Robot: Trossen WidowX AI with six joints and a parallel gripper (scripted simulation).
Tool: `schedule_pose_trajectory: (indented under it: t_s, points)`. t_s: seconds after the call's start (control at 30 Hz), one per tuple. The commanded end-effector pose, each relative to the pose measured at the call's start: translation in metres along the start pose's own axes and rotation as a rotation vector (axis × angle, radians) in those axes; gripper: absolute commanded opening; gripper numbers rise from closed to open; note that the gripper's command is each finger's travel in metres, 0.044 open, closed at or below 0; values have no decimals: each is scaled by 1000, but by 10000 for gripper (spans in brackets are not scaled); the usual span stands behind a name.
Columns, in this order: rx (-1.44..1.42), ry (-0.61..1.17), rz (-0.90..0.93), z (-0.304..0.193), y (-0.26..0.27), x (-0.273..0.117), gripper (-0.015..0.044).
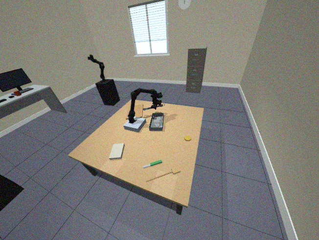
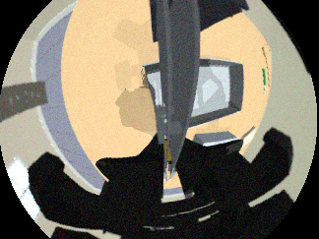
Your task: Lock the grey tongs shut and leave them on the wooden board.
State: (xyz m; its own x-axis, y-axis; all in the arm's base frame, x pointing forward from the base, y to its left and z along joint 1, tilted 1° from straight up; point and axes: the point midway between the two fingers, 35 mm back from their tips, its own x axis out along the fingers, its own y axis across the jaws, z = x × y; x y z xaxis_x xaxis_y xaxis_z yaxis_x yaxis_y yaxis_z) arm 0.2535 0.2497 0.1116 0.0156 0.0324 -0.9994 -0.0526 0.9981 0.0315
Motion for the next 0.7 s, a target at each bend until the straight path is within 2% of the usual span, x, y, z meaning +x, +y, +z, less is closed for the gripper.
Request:
schedule_pose_trajectory:
  t_s: [0.0, 0.43, 0.67]
  points:
    - [29, -10, 9, -15, 15, -4, -150]
    - [116, -4, 16, -75, 57, -5, -150]
    - [129, -4, 18, -88, 65, -5, -150]
